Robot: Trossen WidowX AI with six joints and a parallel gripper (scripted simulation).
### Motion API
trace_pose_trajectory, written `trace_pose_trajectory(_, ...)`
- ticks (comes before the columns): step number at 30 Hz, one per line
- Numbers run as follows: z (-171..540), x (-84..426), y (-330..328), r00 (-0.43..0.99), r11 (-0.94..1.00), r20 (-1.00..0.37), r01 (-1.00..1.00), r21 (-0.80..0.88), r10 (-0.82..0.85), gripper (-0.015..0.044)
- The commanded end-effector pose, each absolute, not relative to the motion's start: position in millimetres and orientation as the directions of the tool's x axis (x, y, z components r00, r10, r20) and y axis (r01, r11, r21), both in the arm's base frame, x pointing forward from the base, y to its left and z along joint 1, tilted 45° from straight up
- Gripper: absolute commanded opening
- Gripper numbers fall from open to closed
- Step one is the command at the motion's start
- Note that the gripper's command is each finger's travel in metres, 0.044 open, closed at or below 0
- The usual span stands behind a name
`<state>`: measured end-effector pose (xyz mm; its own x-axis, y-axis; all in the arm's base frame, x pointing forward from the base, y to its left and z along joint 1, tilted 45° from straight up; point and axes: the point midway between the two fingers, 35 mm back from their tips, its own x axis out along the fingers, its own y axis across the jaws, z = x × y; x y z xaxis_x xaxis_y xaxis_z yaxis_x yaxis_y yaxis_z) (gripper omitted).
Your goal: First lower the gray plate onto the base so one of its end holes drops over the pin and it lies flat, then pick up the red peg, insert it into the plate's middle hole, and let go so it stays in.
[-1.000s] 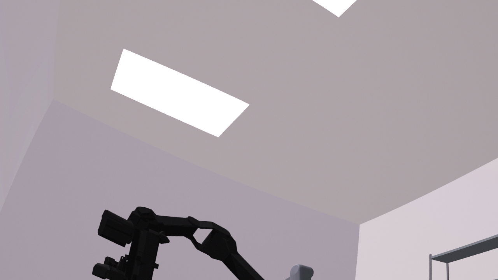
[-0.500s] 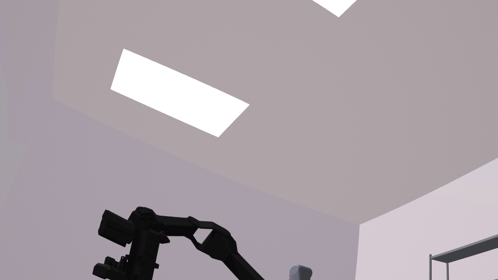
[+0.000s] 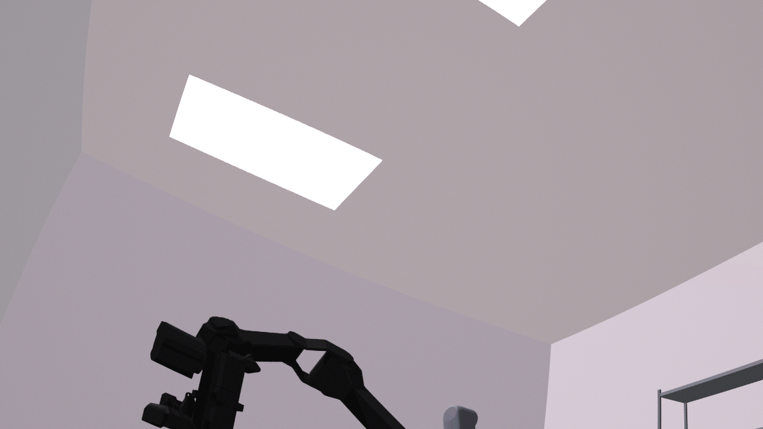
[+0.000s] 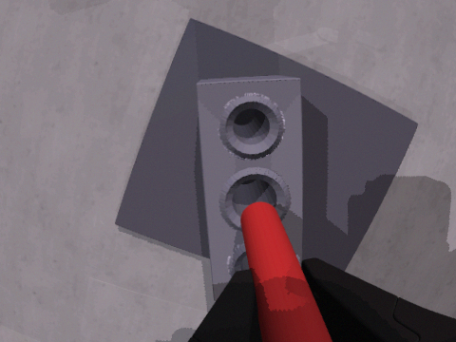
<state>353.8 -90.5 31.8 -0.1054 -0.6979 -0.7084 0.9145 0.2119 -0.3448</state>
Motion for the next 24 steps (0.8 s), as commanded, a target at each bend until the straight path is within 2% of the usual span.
trace_pose_trajectory(1,31.9,353.8,-90.5,-0.105,0.212,-0.708,0.914,-0.345,-0.698,0.0000)
trace_pose_trajectory(24,33.1,353.3,-93.9,-0.105,0.212,-0.708,0.914,-0.345,-0.698,0.0000)
